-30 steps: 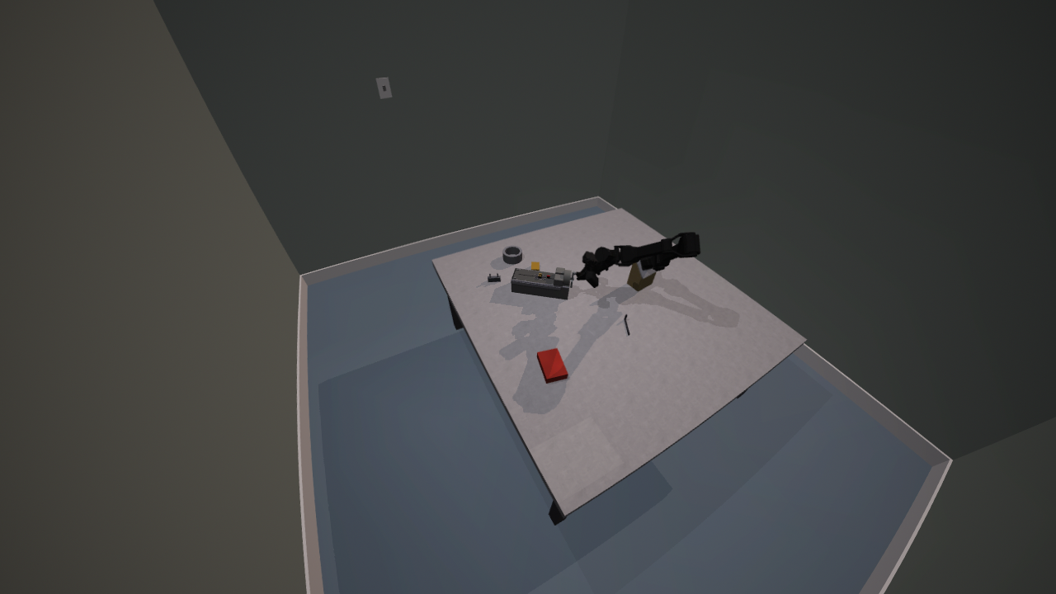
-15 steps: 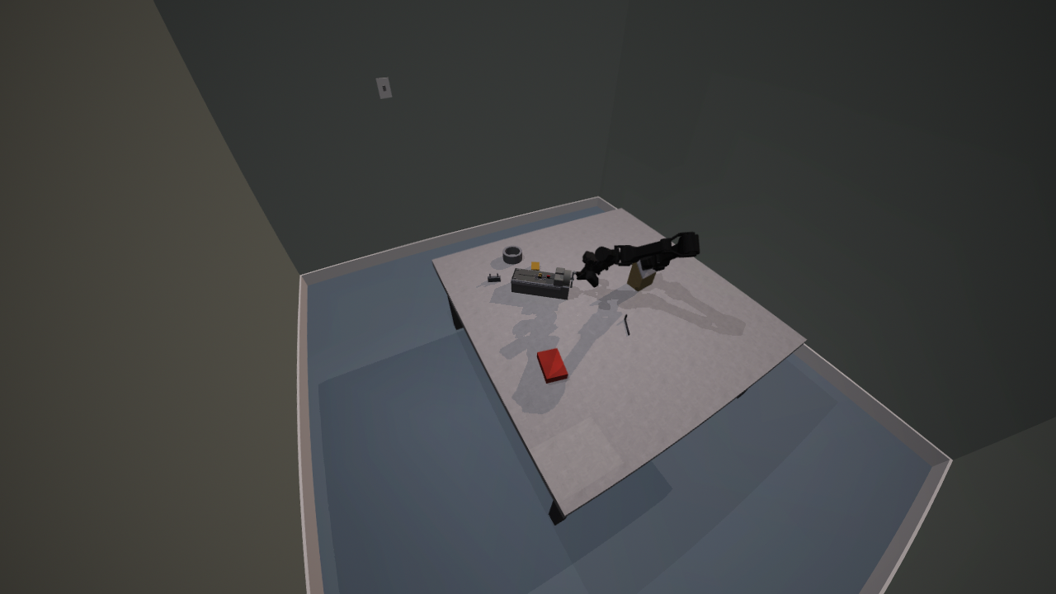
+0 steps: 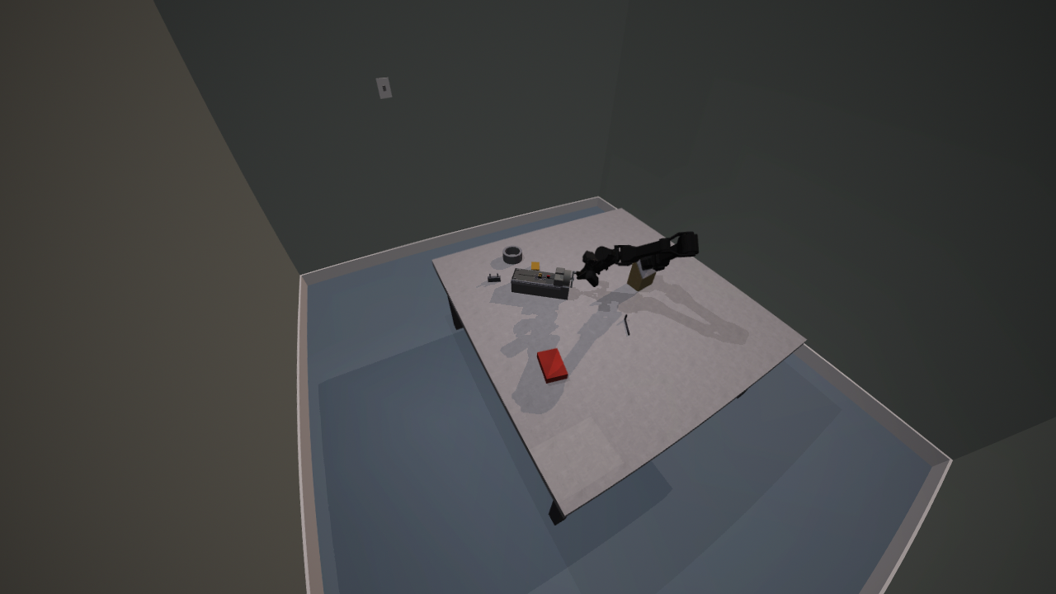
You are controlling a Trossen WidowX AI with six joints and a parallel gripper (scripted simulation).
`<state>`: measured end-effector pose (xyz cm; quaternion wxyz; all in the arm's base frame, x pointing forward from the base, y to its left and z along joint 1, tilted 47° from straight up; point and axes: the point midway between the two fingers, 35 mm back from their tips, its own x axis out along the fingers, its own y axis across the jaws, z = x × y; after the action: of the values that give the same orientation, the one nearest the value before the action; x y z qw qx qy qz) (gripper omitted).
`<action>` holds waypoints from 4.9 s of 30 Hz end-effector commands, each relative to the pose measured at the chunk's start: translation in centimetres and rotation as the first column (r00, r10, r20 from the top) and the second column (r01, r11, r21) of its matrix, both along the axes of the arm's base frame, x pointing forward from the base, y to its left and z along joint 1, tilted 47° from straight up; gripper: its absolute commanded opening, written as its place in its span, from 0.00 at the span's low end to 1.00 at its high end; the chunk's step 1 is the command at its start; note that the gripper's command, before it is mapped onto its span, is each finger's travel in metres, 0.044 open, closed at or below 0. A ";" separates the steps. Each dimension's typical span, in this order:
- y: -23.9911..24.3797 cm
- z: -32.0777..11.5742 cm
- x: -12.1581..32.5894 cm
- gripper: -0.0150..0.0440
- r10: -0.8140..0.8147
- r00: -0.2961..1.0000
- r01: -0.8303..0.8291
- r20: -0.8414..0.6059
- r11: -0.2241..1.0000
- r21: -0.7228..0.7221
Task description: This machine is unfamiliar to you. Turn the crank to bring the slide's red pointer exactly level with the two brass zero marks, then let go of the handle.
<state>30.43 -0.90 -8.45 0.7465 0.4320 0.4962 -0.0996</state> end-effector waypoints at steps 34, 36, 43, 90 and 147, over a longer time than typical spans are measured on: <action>0.7 -2.9 -1.5 0.25 -0.008 1.000 0.008 -0.022 1.000 -0.010; 0.9 -3.1 -1.5 0.25 -0.008 1.000 0.008 -0.022 1.000 -0.010; 2.0 -3.8 -1.5 0.25 -0.008 1.000 0.008 -0.022 1.000 -0.009; 5.3 -3.3 0.2 0.25 -0.008 1.000 0.008 -0.023 1.000 -0.007; 5.6 -2.7 0.6 0.25 -0.008 1.000 0.008 -0.022 1.000 -0.007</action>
<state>30.53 4.22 -11.66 0.7393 0.4269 0.5065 -0.1212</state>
